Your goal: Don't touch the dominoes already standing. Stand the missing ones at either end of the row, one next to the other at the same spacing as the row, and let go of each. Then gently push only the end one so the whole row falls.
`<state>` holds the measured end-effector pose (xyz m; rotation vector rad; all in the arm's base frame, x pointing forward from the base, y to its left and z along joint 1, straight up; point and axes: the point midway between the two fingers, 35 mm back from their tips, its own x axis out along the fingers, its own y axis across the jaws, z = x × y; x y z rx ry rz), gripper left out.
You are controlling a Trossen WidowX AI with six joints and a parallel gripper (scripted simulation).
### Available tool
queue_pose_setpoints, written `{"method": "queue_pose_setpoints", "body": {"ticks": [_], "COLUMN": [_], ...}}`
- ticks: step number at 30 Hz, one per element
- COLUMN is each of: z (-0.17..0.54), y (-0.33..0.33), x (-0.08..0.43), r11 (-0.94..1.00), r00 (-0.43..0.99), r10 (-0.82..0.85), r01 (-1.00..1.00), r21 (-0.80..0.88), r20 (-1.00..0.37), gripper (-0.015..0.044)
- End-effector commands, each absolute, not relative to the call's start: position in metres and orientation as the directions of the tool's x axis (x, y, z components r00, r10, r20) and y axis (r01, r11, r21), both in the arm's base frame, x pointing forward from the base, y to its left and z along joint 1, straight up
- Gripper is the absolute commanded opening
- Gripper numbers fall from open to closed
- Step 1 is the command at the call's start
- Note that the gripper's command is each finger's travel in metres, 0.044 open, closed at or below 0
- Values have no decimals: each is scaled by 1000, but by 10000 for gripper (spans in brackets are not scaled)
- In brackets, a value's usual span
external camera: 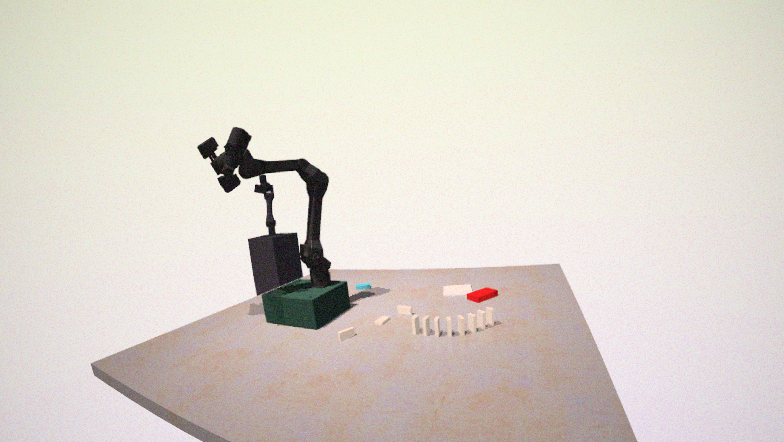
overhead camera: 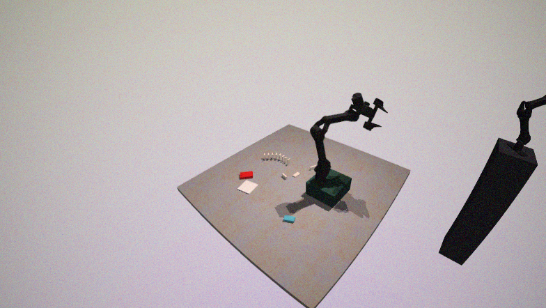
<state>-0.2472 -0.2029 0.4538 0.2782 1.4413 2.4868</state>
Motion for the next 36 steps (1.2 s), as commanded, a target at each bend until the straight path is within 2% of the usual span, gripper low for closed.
{"method": "queue_pose_setpoints", "body": {"ticks": [1,5,11,15,18,22,27,31,36], "z": [453,433,406,380,358,327,284,248,203], "y": [-205,-243,-309,-351,-376,-398,-406,-397,-366], "x": [-247,-236,-192,-146,-106,-47,30,91,162], "r11": [-486,-641,-858,-900,-853,-689,-361,-47,334], "r00": [-952,-989,-987,-927,-852,-717,-509,-330,-115], "r10": [303,141,-157,-375,-522,-687,-827,-879,-865], "r01": [-119,-51,155,363,521,695,806,779,594], "r21": [866,765,489,240,46,-203,-470,-626,-732], "r20": [39,52,38,-1,-44,-120,-238,-345,-488], "gripper": [426,440,440,440,440,440,440,440,440]}}
